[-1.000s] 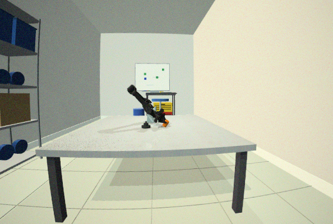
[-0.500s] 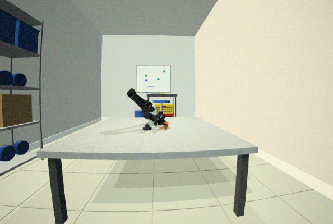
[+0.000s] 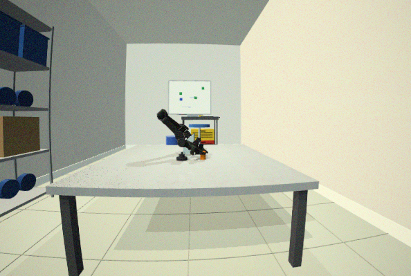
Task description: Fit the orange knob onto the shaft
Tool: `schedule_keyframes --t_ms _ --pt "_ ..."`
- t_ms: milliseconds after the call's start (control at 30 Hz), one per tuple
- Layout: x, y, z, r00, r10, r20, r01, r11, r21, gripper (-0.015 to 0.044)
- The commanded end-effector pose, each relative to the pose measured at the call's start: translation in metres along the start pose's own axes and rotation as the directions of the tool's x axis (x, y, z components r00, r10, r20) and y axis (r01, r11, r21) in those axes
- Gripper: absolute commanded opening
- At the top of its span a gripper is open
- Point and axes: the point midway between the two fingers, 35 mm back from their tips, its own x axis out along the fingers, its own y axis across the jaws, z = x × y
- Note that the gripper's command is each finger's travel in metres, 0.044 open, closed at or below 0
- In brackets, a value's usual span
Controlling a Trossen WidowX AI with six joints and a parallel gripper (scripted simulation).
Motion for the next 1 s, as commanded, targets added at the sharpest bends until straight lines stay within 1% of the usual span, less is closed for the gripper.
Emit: schedule_keyframes --t_ms 0,200,433,700,767,900,967 --pt "0.0 -0.001 0.0 1.0 -0.002 -0.003 0.002 1.0 0.003 0.026" --pt "0.0 -0.001 0.0 1.0 -0.002 -0.003 0.002 1.0 0.003 0.026" --pt "0.0 -0.001 0.0 1.0 -0.002 -0.003 0.002 1.0 0.003 0.044" --pt "-0.001 -0.001 0.002 1.0 -0.002 -0.003 0.002 1.0 0.002 0.044" --pt "-0.007 -0.003 0.019 1.0 -0.001 -0.004 0.001 1.0 0.001 0.044" --pt "-0.026 -0.002 0.068 1.0 -0.002 0.002 0.002 1.0 0.0 0.044" --pt "-0.029 -0.001 0.076 1.0 -0.002 0.004 0.002 1.0 0.0 0.044"
